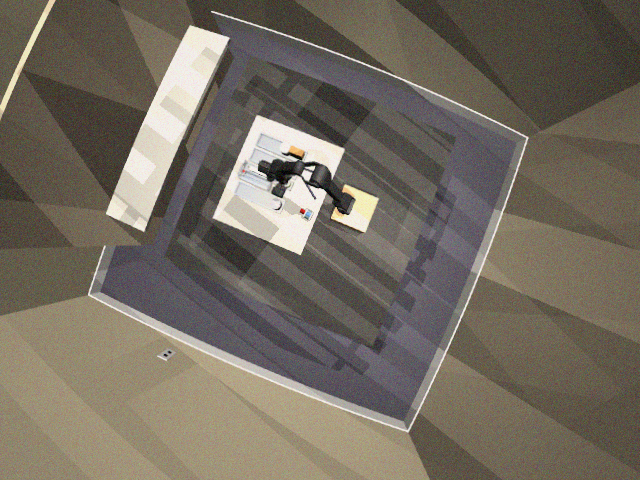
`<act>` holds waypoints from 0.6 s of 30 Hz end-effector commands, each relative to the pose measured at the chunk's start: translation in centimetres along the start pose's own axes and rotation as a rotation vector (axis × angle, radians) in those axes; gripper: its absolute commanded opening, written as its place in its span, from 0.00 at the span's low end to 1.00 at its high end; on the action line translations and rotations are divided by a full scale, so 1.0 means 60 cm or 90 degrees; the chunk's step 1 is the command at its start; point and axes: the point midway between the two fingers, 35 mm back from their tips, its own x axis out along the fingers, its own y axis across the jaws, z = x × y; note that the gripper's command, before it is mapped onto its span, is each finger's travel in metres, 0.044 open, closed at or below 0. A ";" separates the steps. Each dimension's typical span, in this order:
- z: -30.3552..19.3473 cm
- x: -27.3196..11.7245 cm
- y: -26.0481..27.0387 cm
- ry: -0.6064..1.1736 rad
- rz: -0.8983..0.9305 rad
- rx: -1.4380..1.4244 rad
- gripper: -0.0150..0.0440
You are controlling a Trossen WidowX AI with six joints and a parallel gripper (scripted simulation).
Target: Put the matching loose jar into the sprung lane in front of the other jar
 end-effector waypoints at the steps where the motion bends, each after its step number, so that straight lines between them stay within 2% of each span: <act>1: 0.011 0.001 -0.001 -0.018 -0.001 -0.001 0.25; 18: 0.006 0.004 -0.001 -0.017 -0.001 -0.001 0.25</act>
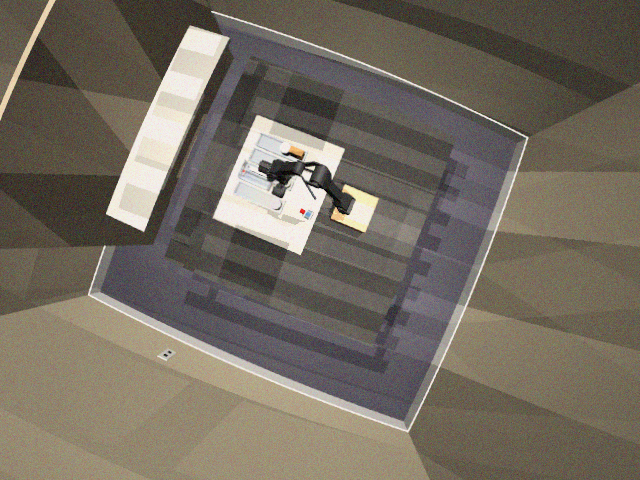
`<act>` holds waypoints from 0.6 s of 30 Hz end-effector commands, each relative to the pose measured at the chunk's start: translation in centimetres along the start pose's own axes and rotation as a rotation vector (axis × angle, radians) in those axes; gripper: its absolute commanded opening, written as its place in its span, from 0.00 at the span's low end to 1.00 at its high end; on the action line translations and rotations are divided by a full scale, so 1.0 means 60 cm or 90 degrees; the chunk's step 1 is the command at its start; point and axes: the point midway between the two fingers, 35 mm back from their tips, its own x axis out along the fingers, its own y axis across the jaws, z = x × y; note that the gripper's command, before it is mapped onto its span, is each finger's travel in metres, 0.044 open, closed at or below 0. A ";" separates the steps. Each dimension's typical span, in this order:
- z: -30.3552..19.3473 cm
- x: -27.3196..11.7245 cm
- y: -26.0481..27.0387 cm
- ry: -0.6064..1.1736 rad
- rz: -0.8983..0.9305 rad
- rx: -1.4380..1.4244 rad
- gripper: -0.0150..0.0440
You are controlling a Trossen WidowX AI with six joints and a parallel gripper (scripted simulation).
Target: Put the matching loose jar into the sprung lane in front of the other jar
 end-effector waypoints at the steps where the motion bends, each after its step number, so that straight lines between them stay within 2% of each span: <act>1: 0.007 0.000 -0.001 -0.013 -0.001 -0.001 0.25; 18: 0.002 0.000 -0.001 -0.013 -0.001 -0.002 0.25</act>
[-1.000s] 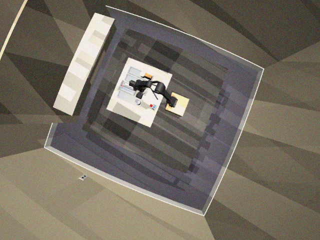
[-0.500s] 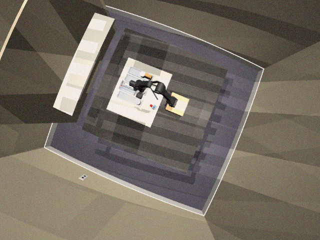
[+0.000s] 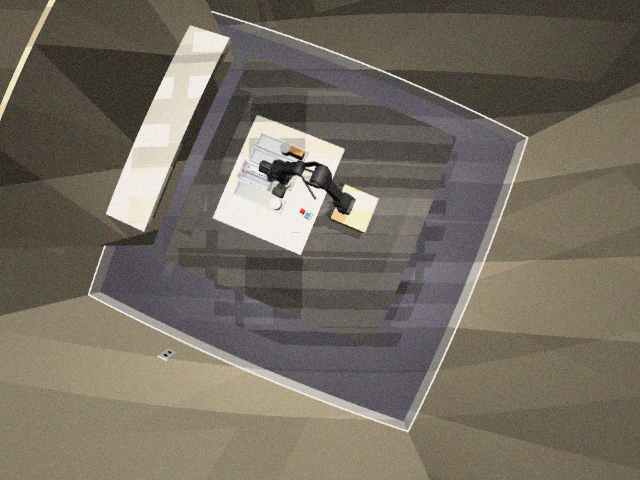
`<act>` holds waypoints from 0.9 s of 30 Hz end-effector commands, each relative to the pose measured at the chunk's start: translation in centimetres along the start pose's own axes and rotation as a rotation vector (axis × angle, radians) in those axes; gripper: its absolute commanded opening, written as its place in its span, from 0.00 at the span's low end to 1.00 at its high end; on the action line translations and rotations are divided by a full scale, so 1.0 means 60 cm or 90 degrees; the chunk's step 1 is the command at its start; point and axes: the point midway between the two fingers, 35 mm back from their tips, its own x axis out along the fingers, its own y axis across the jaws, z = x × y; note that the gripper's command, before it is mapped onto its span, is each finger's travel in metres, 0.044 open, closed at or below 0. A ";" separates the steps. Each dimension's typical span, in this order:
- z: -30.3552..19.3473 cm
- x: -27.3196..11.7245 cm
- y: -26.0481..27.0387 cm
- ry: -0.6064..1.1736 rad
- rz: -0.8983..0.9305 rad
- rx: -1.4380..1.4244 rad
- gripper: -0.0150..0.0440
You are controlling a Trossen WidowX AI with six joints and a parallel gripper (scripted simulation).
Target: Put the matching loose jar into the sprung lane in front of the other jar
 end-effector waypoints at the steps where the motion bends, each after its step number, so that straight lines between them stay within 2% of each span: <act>1: 0.004 0.000 -0.001 -0.008 -0.001 -0.002 0.25; 27: -0.004 0.000 -0.001 -0.008 -0.001 -0.002 0.25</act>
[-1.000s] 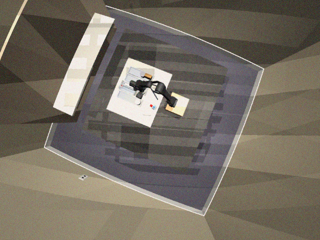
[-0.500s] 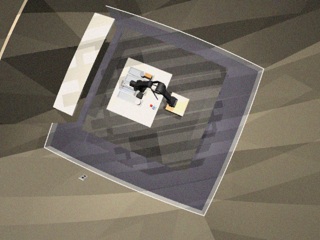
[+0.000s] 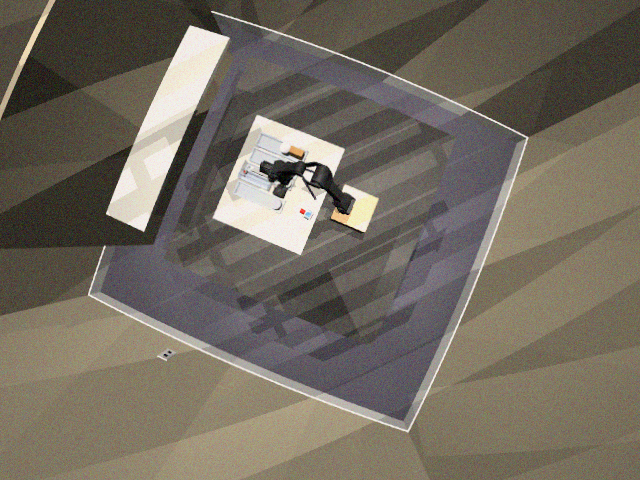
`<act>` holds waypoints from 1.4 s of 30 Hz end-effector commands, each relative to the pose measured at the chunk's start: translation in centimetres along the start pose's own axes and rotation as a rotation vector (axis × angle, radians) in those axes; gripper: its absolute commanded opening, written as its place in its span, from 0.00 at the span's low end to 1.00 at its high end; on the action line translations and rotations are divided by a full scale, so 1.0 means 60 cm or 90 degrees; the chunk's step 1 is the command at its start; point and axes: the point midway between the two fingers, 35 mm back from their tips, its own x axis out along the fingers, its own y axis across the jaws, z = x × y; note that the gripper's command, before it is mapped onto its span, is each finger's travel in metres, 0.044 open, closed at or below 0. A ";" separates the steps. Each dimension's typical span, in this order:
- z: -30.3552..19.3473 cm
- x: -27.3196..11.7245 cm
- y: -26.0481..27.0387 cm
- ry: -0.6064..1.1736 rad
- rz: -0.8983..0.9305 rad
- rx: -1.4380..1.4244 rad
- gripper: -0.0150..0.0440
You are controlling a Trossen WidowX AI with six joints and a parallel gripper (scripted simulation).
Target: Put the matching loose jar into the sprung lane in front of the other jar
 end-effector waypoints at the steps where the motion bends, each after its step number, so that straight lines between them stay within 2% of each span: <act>1: 0.004 0.000 -0.001 -0.009 -0.001 -0.002 0.25; 23: -0.005 0.000 0.000 -0.008 -0.001 -0.002 0.25; 34: -0.004 0.000 0.000 -0.008 -0.001 -0.002 0.74; 42: -0.004 -0.026 0.000 -0.008 -0.001 -0.002 0.76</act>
